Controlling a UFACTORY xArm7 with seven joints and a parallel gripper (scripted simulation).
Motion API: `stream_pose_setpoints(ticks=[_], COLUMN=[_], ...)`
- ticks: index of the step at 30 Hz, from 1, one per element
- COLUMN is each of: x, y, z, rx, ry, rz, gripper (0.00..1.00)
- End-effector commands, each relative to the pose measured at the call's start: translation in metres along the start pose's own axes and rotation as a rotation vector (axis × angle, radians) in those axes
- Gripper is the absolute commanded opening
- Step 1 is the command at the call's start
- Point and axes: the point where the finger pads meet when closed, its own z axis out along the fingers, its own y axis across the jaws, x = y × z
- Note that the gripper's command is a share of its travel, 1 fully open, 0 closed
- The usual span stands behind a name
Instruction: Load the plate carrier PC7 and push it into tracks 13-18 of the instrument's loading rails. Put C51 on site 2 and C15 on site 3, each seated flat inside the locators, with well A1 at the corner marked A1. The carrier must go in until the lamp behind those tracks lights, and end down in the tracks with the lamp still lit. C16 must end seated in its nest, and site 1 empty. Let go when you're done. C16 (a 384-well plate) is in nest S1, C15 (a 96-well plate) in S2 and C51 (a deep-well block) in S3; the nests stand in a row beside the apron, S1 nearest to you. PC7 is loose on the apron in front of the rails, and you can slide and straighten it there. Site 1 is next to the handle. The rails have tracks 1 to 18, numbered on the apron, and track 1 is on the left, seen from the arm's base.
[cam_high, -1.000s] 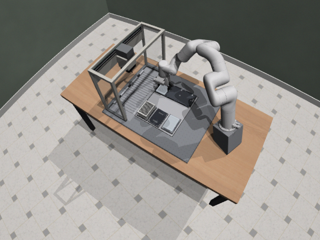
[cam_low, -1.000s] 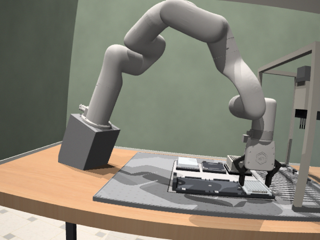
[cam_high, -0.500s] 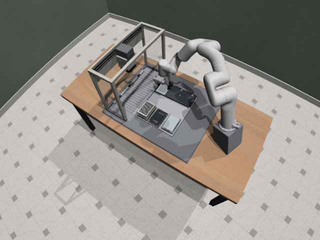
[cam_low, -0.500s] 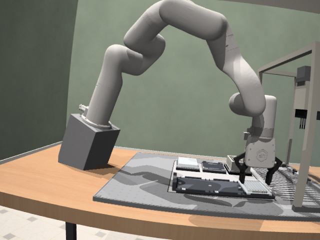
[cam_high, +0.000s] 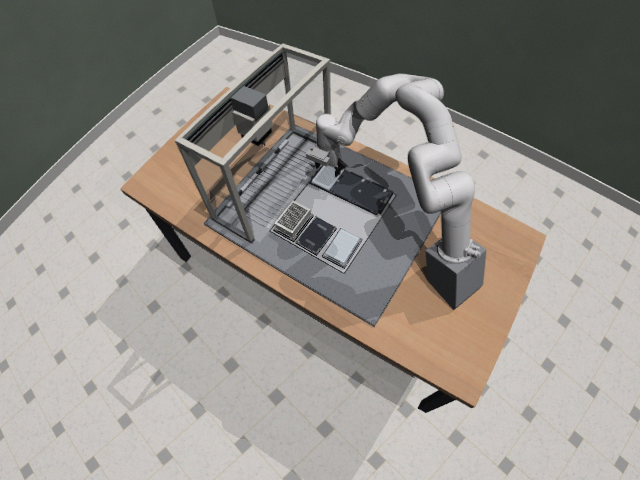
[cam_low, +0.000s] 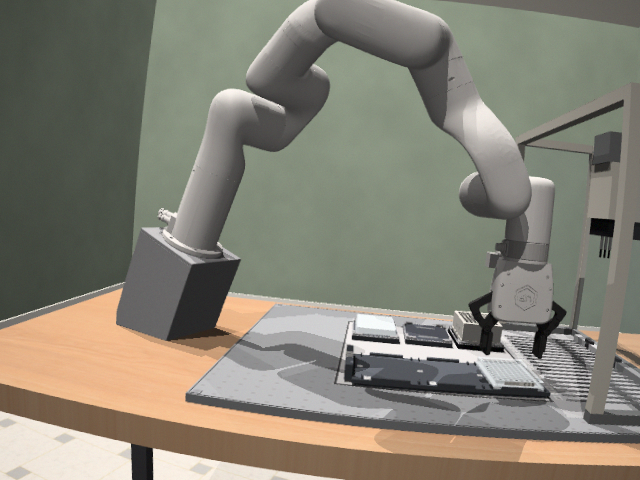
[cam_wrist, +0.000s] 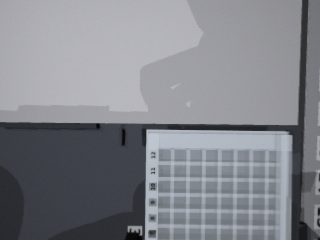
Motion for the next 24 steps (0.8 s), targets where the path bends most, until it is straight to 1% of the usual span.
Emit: stream_pose_setpoints(ticks=[1, 17, 19, 24], x=[0.0, 0.0, 0.0, 0.0], y=[0.002, 0.002, 0.002, 0.002], z=[-0.008, -0.033, -0.033, -0.041], rx=[-0.005, -0.005, -0.005, -0.005], ry=[-0.001, -0.001, -0.001, -0.001], rz=[0.0, 0.0, 0.0, 0.0], gripper=[1.0, 1.0, 1.0, 1.0])
